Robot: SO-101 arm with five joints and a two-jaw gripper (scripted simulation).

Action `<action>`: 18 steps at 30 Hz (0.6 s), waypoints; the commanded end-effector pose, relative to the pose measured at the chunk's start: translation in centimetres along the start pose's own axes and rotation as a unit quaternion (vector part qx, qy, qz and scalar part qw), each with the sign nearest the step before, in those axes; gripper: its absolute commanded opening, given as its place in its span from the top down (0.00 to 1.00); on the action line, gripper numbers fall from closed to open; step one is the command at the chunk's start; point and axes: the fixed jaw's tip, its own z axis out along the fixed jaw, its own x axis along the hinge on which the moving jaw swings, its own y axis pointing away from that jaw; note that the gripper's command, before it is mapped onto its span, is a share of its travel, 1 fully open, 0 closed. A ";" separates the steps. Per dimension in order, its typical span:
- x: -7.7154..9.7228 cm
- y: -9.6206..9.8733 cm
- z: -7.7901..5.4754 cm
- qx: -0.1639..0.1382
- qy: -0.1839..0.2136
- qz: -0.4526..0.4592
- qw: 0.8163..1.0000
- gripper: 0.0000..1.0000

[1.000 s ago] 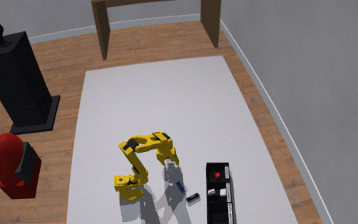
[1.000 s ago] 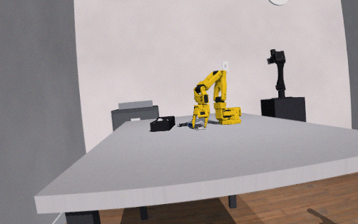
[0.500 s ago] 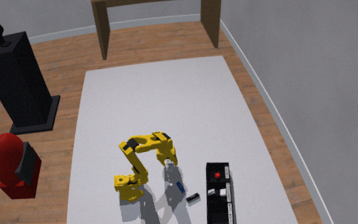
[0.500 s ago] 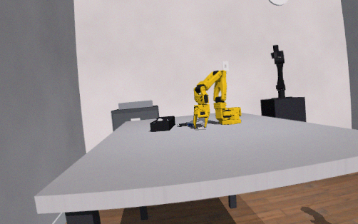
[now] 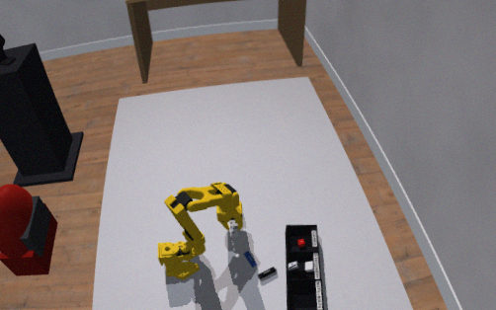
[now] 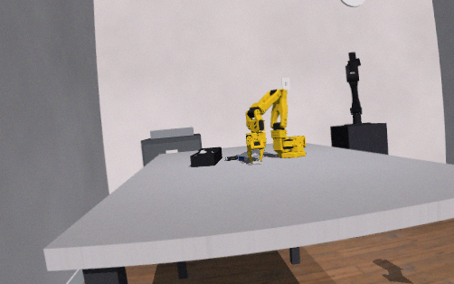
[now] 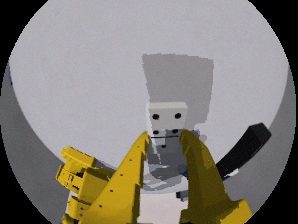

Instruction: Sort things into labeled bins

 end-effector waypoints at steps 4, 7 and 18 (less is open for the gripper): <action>-0.3 -0.1 -0.1 0.006 -0.006 -0.009 1.000 0.98; -0.3 -0.1 -0.1 0.006 -0.006 -0.009 1.000 0.99; -0.3 -0.1 -0.1 0.006 -0.006 -0.009 1.000 1.00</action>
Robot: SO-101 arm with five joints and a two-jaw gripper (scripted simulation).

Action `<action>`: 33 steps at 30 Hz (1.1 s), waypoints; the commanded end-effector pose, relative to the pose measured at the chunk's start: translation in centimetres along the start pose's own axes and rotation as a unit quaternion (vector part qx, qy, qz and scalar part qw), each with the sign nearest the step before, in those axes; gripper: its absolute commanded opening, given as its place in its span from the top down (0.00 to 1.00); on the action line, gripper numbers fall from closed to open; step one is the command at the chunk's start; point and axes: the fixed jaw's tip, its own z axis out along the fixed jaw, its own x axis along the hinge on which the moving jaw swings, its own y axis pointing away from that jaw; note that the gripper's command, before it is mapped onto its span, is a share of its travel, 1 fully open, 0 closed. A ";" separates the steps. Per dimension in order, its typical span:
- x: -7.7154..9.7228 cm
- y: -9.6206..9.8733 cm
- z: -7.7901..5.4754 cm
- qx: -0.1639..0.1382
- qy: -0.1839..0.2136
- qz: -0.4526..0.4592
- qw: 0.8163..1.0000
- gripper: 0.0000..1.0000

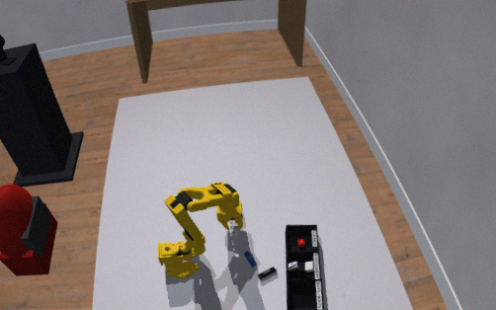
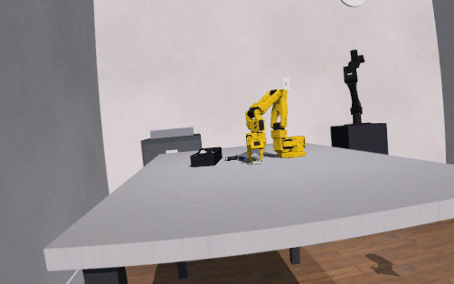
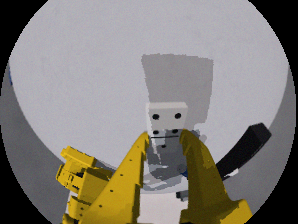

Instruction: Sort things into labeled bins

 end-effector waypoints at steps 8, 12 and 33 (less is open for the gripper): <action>-0.3 -0.1 -0.1 0.006 -0.006 -0.009 1.000 1.00; -0.3 -0.1 -0.1 0.006 -0.006 -0.009 1.000 1.00; -0.4 -0.5 -2.6 0.007 -0.006 -0.009 1.000 1.00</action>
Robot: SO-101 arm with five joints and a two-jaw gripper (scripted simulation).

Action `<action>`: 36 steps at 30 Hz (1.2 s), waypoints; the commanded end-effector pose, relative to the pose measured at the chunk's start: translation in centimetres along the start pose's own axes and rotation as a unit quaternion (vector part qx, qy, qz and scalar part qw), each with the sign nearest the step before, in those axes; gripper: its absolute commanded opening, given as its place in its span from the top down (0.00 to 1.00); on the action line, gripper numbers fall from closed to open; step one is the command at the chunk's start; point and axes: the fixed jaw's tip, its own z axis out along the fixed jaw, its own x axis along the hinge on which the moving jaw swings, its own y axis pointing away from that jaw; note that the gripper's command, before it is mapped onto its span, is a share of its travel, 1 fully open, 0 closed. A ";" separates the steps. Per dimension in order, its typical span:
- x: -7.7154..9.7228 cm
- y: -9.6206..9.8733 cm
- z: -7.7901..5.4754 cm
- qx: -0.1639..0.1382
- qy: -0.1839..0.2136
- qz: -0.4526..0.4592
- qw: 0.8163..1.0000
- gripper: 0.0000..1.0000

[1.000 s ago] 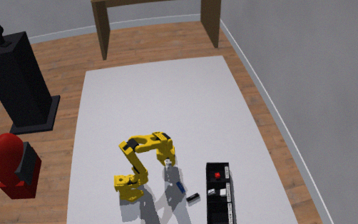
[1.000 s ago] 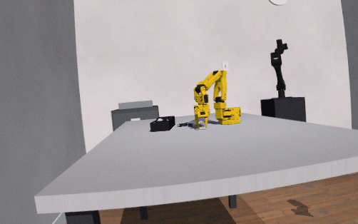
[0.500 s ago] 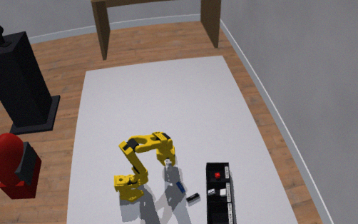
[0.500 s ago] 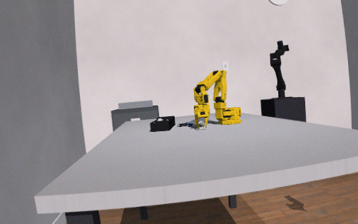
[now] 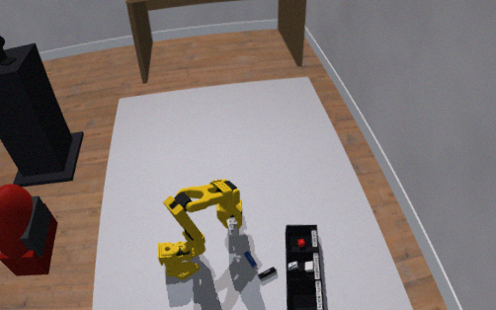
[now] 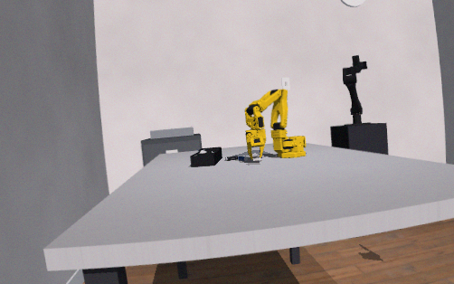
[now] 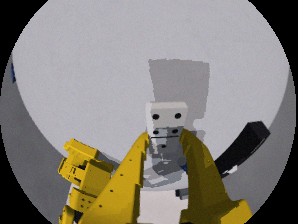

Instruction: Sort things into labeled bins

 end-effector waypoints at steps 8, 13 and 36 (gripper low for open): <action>-0.4 -0.6 -3.3 0.020 -0.017 -0.006 1.000 1.00; -0.4 -0.6 -3.6 0.020 -0.017 -0.006 1.000 1.00; 0.3 -3.5 -4.6 0.027 -0.026 0.117 0.992 1.00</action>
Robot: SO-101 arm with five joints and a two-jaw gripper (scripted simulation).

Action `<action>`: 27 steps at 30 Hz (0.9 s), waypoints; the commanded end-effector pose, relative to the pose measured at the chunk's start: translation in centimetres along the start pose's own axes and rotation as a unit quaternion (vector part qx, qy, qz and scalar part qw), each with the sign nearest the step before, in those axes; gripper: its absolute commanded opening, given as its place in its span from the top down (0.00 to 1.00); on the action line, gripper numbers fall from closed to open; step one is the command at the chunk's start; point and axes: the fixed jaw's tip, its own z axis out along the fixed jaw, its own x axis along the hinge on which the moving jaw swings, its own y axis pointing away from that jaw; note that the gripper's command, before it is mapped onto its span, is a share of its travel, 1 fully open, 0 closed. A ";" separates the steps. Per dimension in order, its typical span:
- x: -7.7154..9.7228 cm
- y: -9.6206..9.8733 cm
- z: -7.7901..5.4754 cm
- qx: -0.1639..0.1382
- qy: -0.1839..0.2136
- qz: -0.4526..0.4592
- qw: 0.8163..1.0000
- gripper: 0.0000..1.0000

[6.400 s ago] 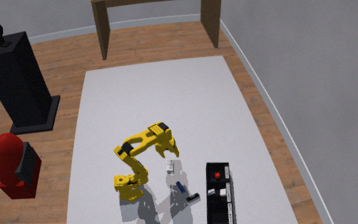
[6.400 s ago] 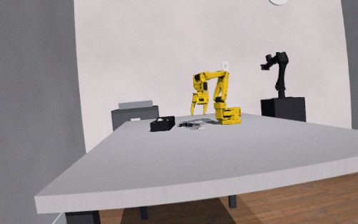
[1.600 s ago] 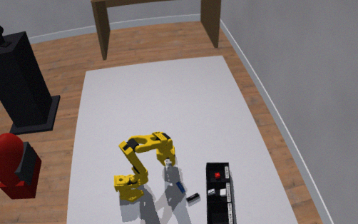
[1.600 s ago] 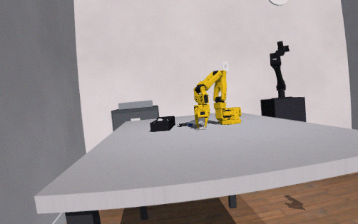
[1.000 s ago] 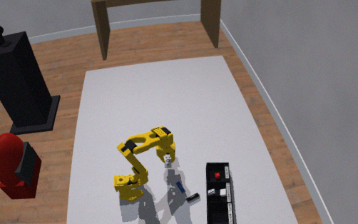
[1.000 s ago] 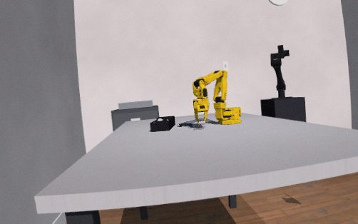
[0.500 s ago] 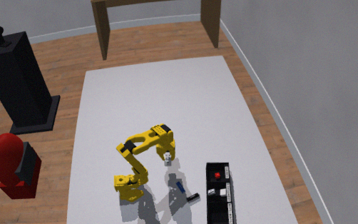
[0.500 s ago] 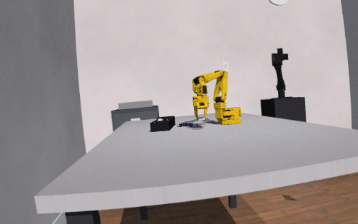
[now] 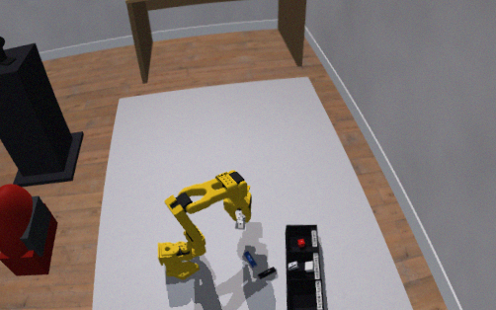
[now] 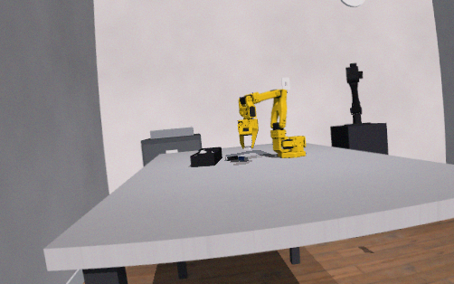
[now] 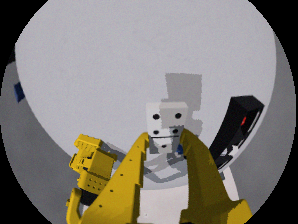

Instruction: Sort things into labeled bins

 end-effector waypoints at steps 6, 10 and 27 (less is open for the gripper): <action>0.0 -2.4 -1.1 0.017 -0.017 0.083 0.996 1.00; 0.0 -2.6 -1.2 0.018 -0.017 0.090 0.996 1.00; 0.0 -3.9 -1.6 0.024 -0.023 0.140 0.990 1.00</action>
